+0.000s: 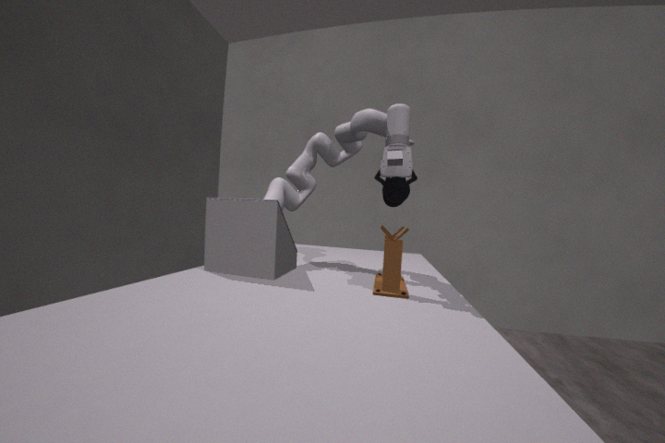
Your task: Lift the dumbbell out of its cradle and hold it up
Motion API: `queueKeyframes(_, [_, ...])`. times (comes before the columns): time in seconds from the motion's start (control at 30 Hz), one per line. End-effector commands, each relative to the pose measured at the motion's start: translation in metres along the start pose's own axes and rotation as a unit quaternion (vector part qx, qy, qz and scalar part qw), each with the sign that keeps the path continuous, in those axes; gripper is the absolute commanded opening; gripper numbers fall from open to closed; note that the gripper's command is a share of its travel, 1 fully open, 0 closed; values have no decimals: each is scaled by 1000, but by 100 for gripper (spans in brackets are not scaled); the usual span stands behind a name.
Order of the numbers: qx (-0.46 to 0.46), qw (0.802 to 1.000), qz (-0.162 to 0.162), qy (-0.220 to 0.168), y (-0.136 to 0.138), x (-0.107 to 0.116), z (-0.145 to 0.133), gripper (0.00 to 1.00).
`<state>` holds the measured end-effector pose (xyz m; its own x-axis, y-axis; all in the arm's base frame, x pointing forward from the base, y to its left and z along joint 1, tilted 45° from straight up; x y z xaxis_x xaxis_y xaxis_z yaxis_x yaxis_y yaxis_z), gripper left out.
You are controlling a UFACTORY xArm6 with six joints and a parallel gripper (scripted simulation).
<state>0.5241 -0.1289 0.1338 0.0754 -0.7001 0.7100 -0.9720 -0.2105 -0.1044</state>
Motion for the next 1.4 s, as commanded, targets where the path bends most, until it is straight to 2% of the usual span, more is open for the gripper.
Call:
queueKeyframes(0.0, [1,1000,2,1,-1,10,0,0])
queueKeyframes(0.47, [1,1000,2,1,-1,21,0,0])
queueKeyframes(1.37, [1,1000,2,1,-1,22,0,0])
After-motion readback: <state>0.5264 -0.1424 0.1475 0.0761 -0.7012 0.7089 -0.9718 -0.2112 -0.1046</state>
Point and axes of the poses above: the point where the finger pads meet when closed, its own x axis back along the fingers, its own y axis across the jaws, z = x × y, the point moved 6 cm from there along x, back along the fingers, and after that the axes turned 9 degrees about x, right-handed, at the moved point
